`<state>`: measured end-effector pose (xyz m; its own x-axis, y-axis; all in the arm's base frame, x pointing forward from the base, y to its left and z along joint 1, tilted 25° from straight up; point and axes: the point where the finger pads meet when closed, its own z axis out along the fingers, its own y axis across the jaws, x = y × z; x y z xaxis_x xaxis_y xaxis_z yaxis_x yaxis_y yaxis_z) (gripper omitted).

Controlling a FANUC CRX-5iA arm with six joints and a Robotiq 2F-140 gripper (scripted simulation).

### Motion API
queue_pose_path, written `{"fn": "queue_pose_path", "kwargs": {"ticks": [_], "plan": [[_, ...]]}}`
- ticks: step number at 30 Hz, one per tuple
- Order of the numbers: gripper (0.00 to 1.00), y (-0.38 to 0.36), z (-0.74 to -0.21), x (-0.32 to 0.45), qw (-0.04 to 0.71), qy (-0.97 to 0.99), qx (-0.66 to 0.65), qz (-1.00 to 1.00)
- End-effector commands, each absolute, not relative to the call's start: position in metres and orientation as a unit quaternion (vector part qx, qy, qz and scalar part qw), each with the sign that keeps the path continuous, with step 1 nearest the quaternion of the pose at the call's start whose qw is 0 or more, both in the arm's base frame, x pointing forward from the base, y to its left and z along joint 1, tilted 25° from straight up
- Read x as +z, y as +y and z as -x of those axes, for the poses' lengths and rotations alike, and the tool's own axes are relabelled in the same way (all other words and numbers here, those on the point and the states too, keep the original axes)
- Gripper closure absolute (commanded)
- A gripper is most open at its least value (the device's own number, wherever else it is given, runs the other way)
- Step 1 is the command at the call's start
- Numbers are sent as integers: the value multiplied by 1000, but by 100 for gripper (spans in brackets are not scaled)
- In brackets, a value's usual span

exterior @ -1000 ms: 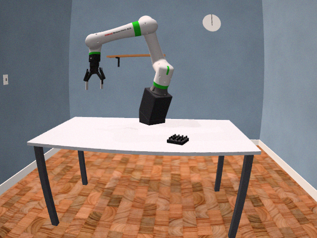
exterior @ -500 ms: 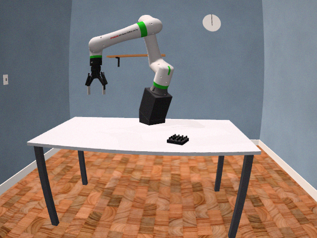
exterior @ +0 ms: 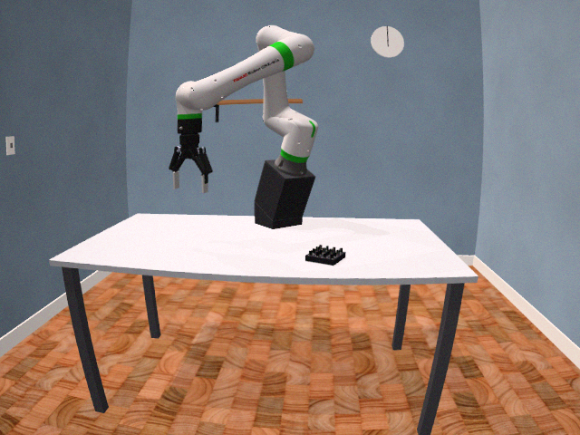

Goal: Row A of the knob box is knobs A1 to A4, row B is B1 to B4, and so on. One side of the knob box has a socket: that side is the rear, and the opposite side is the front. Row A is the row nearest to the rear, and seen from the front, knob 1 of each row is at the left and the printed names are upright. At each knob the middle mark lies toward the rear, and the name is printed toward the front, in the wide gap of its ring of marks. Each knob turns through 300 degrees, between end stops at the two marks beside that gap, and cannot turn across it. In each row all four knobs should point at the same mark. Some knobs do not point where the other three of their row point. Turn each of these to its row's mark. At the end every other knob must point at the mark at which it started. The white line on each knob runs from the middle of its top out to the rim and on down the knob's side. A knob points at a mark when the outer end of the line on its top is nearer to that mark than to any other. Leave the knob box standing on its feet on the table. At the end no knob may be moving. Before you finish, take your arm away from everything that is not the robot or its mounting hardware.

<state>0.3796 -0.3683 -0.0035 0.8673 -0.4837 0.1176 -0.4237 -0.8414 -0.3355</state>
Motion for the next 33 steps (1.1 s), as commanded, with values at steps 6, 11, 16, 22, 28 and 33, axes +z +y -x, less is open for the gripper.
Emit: {"fn": "queue_pose_path", "kwargs": {"ticks": [6,11,16,22,28,33], "plan": [[0,-304,-433,0,130,259,-83,954],[0,-261,-460,2,121,269,-81,952],[0,-216,-482,5,114,278,-82,950],[0,-164,-502,9,110,287,-86,948],[0,-107,-517,14,110,295,-94,944],[0,-57,-525,18,114,301,-101,941]]}}
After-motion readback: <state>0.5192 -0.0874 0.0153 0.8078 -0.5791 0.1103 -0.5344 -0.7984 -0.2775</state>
